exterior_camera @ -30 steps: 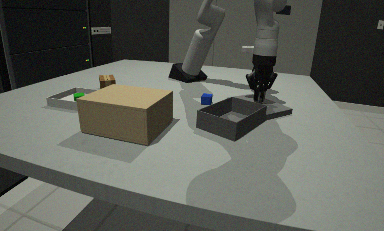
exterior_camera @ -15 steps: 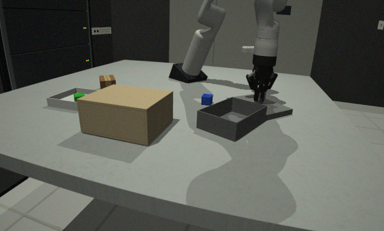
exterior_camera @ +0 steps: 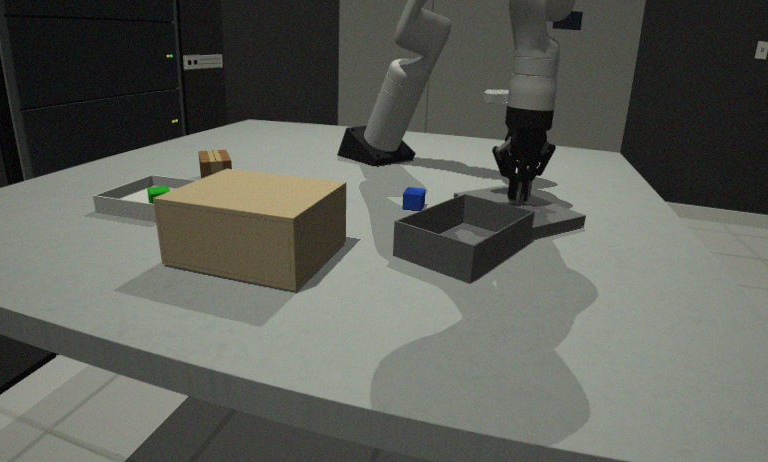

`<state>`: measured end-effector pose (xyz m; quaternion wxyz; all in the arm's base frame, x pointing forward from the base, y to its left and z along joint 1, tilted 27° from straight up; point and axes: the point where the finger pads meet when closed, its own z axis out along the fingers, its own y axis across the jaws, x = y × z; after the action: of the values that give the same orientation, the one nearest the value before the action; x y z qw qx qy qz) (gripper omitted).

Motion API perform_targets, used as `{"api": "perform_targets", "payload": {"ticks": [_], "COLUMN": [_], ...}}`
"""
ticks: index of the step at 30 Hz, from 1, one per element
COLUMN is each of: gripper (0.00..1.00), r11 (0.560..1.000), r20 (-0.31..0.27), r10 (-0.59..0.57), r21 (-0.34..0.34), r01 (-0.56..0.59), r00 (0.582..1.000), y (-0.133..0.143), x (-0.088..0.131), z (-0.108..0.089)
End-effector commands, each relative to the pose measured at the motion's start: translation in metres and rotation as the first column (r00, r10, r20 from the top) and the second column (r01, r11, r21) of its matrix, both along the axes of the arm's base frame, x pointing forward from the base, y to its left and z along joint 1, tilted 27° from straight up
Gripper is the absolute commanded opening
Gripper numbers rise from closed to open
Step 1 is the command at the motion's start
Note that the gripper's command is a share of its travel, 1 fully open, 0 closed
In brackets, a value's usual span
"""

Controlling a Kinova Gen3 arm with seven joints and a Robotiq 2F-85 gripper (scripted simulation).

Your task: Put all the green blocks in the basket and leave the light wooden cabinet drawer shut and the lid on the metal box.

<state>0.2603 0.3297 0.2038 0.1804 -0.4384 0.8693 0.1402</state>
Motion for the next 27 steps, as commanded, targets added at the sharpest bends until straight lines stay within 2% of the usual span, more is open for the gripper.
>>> {"api": "perform_targets", "payload": {"ticks": [1, 8, 10, 25, 27], "gripper": [0.10, 0.10, 0.10, 0.10, 0.10], "r11": [1.000, 1.000, 1.000, 1.000, 1.000], "r20": [0.004, 0.003, 0.003, 0.003, 0.003], "r10": [-0.004, -0.009, -0.009, -0.007, -0.007], "r21": [0.002, 0.003, 0.003, 0.005, 0.005], "r01": [0.004, 0.009, 0.009, 0.007, 0.007], "r00": [1.000, 1.000, 1.000, 1.000, 1.000], "y": [-0.003, -0.013, -0.013, -0.039, -0.039], "x": [0.001, -0.001, -0.001, -0.015, -0.015], "z": [0.009, 0.027, 0.027, 0.087, 0.087]}}
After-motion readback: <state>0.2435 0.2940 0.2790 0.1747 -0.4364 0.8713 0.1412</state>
